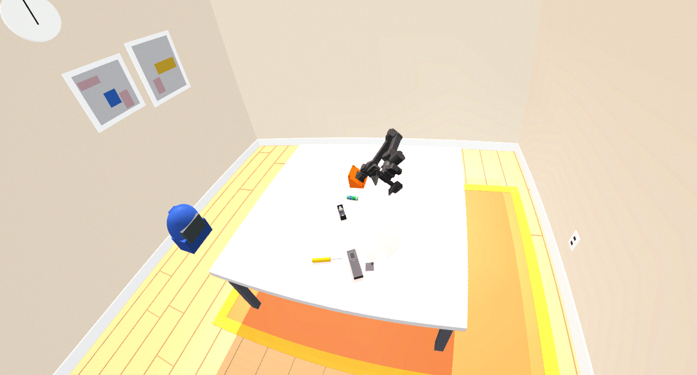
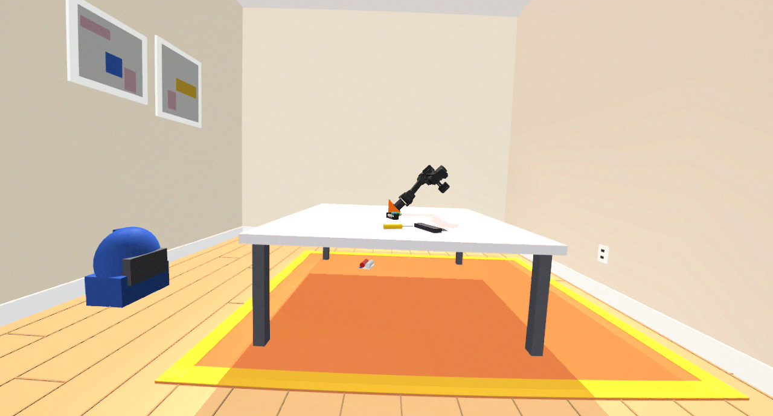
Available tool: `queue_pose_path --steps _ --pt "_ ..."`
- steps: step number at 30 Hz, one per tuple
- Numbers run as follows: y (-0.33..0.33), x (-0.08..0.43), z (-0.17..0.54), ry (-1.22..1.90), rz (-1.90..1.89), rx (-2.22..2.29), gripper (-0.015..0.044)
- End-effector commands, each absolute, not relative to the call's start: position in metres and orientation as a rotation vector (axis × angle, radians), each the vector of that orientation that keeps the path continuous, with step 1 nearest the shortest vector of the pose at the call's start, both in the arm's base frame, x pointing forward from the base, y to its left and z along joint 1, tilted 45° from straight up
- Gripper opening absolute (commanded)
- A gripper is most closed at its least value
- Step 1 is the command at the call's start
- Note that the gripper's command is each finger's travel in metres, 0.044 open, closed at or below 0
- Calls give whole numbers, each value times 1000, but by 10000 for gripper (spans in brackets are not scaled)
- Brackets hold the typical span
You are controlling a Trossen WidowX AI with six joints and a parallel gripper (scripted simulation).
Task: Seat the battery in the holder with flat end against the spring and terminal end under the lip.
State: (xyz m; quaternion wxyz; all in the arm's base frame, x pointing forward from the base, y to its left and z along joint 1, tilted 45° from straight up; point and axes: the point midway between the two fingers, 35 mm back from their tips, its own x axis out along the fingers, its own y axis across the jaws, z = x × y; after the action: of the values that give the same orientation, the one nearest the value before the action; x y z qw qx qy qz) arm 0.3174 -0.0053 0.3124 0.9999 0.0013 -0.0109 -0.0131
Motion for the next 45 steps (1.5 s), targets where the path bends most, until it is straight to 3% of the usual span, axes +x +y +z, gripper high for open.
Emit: queue_pose_path --steps 1,6,11,17,22,27,45 --pt "-6 319 309 -7 -27 -14 374" --pt "-36 334 219 383 26 -387 242" --pt "-64 313 128 760 276 -662 241" --pt "-75 263 61 980 692 -759 241" --pt "-68 212 32 954 1090 -697 241" --pt "-54 175 32 732 1368 -560 241" --pt "-48 173 29 693 1391 -541 241"
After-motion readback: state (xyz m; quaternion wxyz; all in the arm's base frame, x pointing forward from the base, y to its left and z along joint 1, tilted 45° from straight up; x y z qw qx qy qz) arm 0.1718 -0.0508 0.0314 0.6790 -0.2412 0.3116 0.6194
